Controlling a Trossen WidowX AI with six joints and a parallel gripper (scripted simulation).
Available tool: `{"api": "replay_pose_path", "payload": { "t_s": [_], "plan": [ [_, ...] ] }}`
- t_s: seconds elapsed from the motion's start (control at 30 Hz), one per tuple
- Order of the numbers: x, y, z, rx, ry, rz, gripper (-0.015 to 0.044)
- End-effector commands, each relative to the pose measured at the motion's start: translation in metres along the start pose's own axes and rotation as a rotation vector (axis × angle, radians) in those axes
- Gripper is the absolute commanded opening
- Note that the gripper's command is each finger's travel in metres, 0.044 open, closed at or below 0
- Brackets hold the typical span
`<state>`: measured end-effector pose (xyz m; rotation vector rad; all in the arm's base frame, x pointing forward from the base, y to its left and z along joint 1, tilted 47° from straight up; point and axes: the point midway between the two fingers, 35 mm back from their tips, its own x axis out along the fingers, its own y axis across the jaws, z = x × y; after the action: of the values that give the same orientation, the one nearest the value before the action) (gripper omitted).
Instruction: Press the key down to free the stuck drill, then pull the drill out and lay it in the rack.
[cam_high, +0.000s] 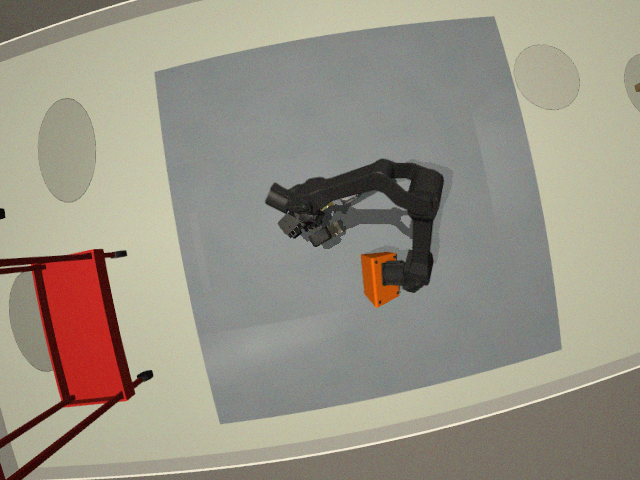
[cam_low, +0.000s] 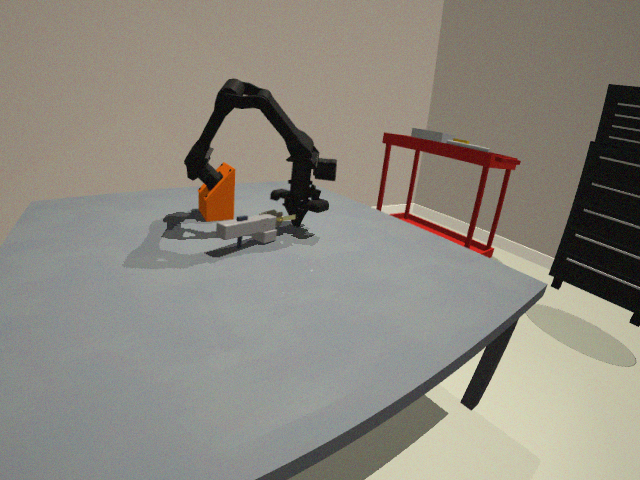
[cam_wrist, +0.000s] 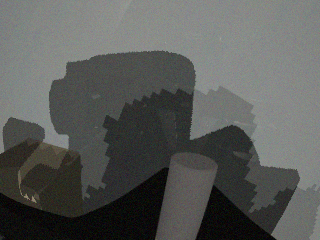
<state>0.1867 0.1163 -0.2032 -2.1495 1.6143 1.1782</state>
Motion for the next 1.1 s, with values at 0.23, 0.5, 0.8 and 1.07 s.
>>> {"api": "replay_pose_path", "payload": {
  "t_s": [0.23, 0.5, 0.8, 1.07],
  "plan": [
    [-0.007, 0.000, -0.001, 0.004, -0.003, -0.001, 0.0000],
    [-0.011, 0.001, -0.002, 0.004, -0.004, -0.001, 0.0000],
    [-0.015, 0.001, -0.003, 0.004, -0.004, -0.001, 0.0000],
    [-0.020, 0.001, -0.004, 0.004, -0.004, -0.001, 0.0000]
  ]
}}
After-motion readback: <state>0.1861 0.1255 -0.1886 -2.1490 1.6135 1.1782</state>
